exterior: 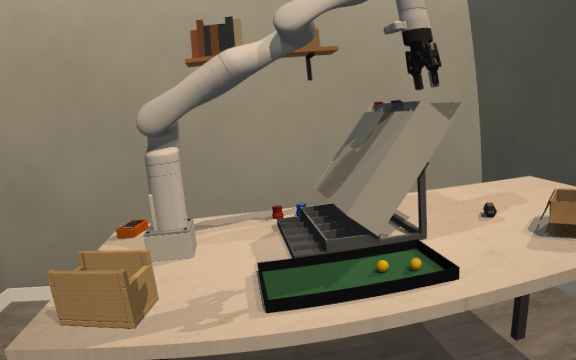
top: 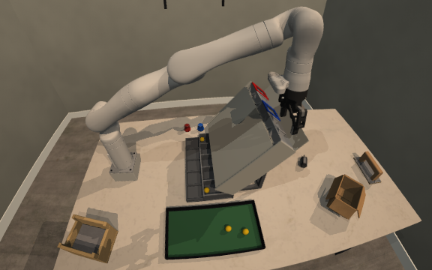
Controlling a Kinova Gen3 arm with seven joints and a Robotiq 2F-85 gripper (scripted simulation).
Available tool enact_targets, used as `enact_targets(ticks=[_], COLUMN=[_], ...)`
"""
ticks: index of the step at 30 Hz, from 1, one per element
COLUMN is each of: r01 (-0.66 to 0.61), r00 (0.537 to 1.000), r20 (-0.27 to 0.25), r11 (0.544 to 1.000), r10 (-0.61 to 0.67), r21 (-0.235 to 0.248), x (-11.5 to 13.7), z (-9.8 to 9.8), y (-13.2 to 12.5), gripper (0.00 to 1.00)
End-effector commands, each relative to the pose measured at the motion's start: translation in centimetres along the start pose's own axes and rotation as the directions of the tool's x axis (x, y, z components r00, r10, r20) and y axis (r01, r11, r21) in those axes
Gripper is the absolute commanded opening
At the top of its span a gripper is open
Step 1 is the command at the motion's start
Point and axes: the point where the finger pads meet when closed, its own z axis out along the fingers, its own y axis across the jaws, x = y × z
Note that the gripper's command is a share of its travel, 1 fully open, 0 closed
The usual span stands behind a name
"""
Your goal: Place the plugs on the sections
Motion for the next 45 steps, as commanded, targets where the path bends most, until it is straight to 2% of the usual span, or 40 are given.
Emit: enact_targets(ticks=[1,33,34,36,43,45], r01=[-0.007,-0.007,-0.006,-0.006,-0.006,-0.006], r00=[0.996,0.996,0.997,0.997,0.997,0.997], r20=[-0.085,-0.085,-0.075,-0.075,-0.075,-0.075], r11=[1.0,1.0,1.0,1.0,1.0,1.0], r10=[0.005,0.005,0.004,0.004,0.004,0.004], r21=[-0.023,-0.023,-0.02,-0.02,-0.02,-0.02], x=[0.0,0.0,7.2,7.8,14.9,14.9], z=[-0.4,-0.4,-0.9,-0.9,-1.6,-1.6], y=[0.0,0.0,0.1,0.1,0.1,0.1], gripper=[1.0,1.0,1.0,1.0,1.0,1.0])
